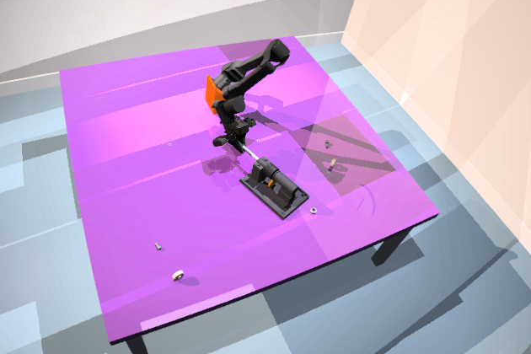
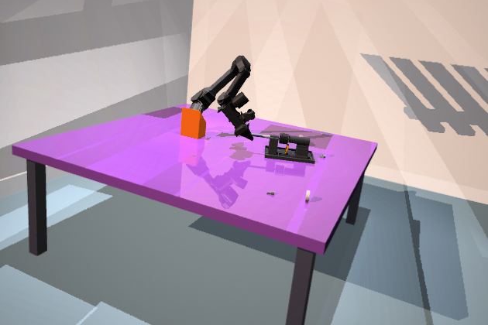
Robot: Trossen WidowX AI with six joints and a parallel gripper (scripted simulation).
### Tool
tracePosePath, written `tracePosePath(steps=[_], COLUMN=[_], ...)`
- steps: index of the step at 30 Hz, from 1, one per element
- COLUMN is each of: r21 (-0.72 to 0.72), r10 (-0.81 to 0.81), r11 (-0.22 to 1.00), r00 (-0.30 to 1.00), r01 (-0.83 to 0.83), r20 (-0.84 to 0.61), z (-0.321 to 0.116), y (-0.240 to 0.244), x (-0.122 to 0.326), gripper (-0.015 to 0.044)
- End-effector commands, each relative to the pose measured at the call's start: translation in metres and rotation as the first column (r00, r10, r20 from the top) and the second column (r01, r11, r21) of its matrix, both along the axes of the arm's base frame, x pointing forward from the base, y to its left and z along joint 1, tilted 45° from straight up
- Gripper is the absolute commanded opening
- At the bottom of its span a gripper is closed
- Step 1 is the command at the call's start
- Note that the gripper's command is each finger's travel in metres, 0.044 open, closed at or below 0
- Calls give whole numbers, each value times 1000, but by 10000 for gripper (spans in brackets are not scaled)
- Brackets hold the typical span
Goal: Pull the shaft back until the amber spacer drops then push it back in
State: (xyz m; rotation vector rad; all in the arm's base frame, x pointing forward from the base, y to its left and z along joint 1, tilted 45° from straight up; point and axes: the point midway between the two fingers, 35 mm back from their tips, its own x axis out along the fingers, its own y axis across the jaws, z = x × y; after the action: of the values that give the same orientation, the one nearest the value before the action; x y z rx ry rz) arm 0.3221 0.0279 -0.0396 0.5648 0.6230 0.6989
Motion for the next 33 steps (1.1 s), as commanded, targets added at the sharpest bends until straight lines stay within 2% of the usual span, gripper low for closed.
tracePosePath(steps=[1, 33], r21=[-3, -3], r10=[-3, -3], r11=[1000, 1000], r00=[1000, 1000], r01=[3, 3], r20=[5, 6], z=[1, 4], y=[-1, 3], x=[4, 15], gripper=[0, 0])
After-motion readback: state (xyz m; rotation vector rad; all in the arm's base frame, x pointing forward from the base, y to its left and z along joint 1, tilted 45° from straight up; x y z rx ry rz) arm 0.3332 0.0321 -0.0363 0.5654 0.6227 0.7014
